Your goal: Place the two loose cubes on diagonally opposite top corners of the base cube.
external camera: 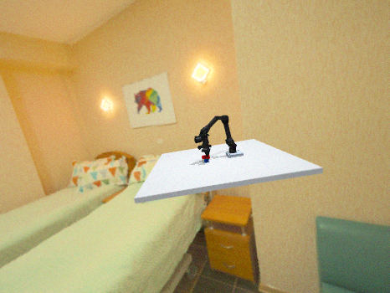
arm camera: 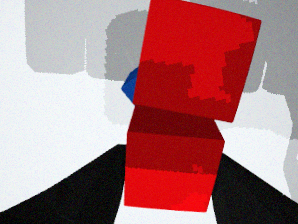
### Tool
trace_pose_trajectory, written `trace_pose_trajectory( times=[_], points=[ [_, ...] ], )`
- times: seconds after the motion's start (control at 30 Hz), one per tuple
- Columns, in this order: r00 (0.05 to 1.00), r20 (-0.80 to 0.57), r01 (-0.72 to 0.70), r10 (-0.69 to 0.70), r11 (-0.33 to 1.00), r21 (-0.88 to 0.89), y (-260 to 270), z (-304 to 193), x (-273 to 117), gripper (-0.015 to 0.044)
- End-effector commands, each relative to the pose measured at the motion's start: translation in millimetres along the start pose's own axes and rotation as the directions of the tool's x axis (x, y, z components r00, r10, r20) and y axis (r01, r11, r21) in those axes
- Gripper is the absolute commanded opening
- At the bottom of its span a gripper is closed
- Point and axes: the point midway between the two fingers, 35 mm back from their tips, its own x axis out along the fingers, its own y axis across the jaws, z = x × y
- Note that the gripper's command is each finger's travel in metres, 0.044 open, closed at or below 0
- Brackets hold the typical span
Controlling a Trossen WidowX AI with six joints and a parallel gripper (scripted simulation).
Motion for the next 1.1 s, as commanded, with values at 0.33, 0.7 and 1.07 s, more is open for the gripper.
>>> trace_pose_trajectory(
  times=[0.33,0.7,1.07],
  points=[
    [1.0,0.0,0.0,0.0,1.0,0.0,0,0,-12,0.0205],
    [1.0,0.0,0.0,0.0,1.0,0.0,0,0,-27,0.0205],
    [1.0,0.0,0.0,0.0,1.0,0.0,0,0,-41,0.0205]
  ],
)
